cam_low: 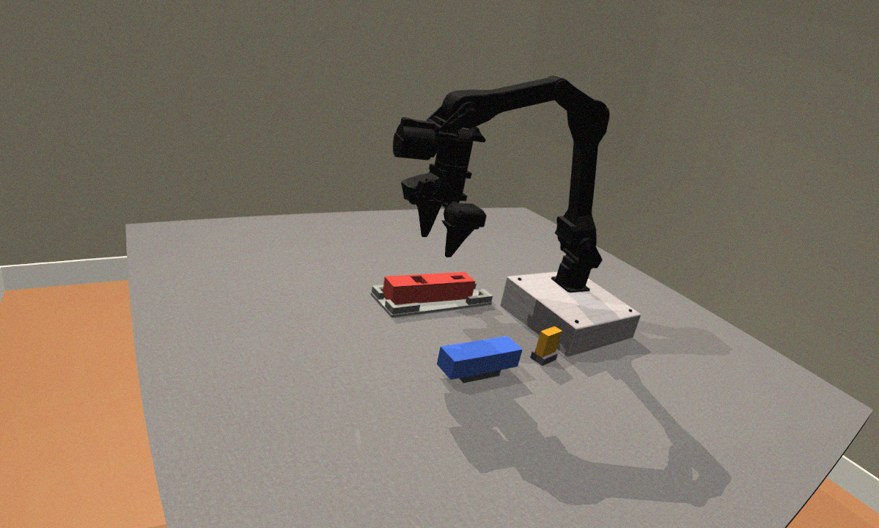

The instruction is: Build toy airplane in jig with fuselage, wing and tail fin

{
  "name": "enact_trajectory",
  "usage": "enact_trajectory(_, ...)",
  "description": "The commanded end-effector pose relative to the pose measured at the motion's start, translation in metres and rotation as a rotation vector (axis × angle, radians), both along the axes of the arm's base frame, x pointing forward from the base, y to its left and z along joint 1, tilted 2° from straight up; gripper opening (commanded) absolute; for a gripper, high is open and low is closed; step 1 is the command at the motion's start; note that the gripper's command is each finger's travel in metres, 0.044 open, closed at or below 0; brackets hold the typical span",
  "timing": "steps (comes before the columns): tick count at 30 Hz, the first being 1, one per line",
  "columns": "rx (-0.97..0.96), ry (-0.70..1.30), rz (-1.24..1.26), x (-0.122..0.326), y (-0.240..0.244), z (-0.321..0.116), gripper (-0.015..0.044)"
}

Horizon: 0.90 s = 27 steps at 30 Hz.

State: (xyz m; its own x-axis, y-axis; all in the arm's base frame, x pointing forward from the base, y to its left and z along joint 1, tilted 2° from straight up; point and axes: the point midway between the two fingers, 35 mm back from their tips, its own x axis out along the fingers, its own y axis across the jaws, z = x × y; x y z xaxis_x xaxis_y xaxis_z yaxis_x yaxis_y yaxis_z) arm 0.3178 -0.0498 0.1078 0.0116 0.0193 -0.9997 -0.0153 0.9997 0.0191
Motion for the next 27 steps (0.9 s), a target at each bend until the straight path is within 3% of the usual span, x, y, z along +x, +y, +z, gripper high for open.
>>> enact_trajectory(1,0.009,0.007,0.013,0.014,0.058,-0.005,0.044)
enact_trajectory(11,0.024,0.009,0.015,0.005,0.203,-0.014,0.044)
enact_trajectory(17,0.024,0.009,0.013,0.004,0.206,-0.017,0.044)
enact_trajectory(20,0.024,0.009,0.013,0.004,0.207,-0.046,0.044)
enact_trajectory(27,0.024,0.009,0.013,0.004,0.208,-0.059,0.044)
